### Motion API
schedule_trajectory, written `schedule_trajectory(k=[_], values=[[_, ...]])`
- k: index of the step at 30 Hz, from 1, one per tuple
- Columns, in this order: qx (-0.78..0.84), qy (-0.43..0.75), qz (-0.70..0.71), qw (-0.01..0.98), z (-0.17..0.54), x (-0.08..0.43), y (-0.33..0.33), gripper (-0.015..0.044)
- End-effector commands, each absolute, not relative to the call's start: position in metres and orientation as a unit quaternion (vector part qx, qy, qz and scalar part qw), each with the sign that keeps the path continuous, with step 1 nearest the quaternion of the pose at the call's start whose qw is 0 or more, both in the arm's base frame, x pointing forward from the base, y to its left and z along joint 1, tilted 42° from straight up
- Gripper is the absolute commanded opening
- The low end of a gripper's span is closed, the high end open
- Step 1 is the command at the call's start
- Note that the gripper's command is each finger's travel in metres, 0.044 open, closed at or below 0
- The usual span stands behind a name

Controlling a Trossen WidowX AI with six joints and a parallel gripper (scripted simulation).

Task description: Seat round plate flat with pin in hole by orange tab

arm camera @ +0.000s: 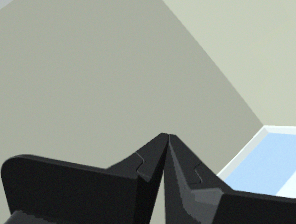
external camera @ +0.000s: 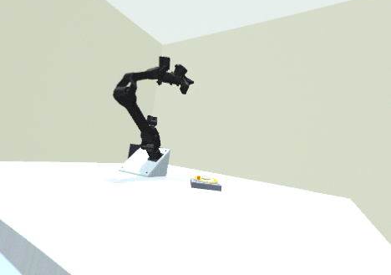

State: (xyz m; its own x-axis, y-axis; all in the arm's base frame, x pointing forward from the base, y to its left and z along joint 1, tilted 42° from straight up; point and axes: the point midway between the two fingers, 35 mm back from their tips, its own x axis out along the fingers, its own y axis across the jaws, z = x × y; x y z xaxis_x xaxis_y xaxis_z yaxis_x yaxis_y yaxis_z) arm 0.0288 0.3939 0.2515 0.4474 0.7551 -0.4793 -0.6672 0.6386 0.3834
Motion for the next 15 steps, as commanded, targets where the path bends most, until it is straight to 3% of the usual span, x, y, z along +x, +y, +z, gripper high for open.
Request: schedule_trajectory(k=[1,7,15], values=[[0.026,0.315,0.368,0.875,0.231,0.070,0.387,0.0000],[-0.074,0.339,0.216,0.913,0.182,0.174,0.341,0.0000],[-0.157,0.407,0.061,0.898,0.135,0.259,0.260,0.0000]])
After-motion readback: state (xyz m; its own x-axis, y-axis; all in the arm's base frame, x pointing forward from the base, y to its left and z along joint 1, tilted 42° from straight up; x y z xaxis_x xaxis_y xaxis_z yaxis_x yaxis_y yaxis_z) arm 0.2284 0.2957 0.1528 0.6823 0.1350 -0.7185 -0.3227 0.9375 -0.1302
